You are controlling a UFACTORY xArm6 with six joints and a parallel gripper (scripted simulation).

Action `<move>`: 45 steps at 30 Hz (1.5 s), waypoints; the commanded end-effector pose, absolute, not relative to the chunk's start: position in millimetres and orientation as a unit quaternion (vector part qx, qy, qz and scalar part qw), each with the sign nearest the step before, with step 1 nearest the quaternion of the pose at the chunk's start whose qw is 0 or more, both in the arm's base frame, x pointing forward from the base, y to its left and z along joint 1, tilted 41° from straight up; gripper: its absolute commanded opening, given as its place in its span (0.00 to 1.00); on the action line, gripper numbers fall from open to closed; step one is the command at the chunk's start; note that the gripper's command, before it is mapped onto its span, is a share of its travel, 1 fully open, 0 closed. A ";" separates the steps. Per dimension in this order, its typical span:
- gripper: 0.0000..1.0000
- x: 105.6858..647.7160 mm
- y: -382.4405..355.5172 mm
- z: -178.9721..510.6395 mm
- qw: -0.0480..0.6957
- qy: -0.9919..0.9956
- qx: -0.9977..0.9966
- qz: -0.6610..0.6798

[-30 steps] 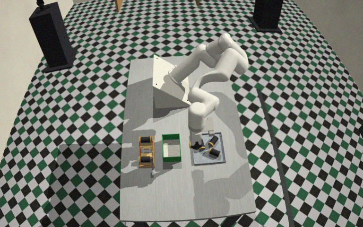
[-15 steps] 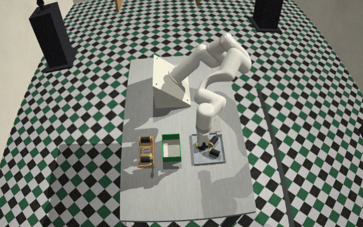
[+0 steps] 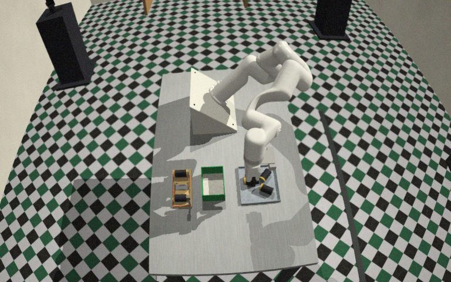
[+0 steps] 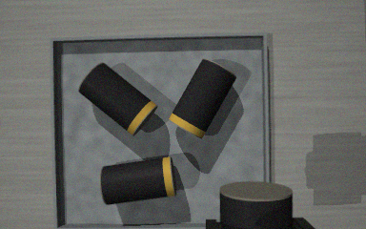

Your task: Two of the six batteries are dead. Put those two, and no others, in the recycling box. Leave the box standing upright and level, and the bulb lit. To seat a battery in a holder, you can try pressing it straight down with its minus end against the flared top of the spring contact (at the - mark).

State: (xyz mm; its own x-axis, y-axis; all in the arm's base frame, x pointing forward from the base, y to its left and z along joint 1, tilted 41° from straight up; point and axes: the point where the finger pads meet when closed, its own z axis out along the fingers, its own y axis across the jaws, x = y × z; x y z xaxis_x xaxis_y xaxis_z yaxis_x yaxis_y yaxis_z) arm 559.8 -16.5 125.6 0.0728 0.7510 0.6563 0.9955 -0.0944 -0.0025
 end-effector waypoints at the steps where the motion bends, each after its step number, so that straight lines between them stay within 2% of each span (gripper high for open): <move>1: 0.28 561.4 -10.1 118.4 0.235 -0.630 -0.693 -0.259; 8: 0.28 565.6 32.2 69.5 0.235 -0.630 -0.693 -0.259; 45: 0.28 567.3 32.5 68.9 0.235 -0.630 -0.693 -0.259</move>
State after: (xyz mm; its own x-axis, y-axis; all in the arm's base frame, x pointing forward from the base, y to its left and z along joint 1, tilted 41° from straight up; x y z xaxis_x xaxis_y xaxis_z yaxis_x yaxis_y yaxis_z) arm 566.4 33.7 67.3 0.0729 0.7511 0.6562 0.9956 -0.0941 -0.0028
